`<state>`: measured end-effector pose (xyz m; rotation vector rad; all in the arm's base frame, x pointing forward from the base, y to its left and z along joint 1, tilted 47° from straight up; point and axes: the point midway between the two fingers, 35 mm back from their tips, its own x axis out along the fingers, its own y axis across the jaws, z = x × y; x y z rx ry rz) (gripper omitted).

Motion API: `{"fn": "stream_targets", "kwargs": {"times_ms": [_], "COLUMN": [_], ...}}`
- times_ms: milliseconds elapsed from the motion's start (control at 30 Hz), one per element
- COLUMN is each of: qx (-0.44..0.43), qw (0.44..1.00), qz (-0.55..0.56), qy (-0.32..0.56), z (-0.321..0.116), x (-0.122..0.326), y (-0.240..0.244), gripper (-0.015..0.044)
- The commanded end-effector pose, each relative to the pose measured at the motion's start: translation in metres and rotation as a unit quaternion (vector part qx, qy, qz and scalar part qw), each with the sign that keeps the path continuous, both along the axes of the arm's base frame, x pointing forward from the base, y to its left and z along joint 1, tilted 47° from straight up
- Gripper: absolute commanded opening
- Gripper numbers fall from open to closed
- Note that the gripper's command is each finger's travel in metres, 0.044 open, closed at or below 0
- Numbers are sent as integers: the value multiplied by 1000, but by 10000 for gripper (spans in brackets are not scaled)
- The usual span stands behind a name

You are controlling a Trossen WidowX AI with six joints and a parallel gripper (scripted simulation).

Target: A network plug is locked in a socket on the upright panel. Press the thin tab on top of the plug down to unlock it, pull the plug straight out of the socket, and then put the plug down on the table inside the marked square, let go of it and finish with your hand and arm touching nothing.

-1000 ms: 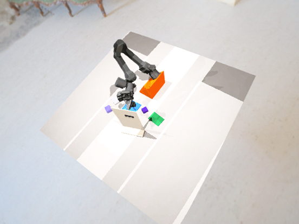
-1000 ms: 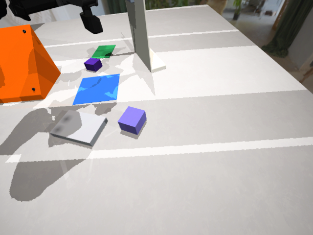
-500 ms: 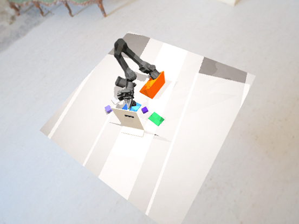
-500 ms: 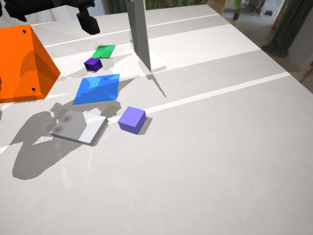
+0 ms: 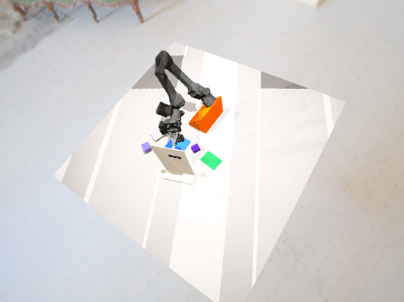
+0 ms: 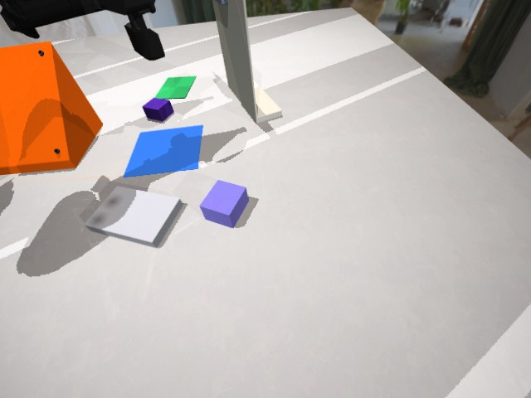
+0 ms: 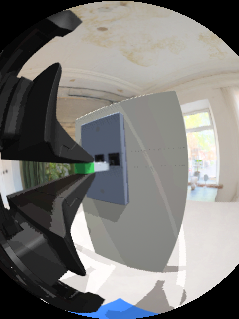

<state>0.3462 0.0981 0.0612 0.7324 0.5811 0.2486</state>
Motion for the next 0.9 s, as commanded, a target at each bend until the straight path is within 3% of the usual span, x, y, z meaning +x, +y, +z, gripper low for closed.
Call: {"fn": "stream_targets", "kwargs": {"times_ms": [0,867], "qx": [0,0], "qw": [1000,1000], "qz": [3,3], "qy": [0,0], "z": [1,4], "x": [-3,-14], "y": [0,-4], "gripper": [0,0]}}
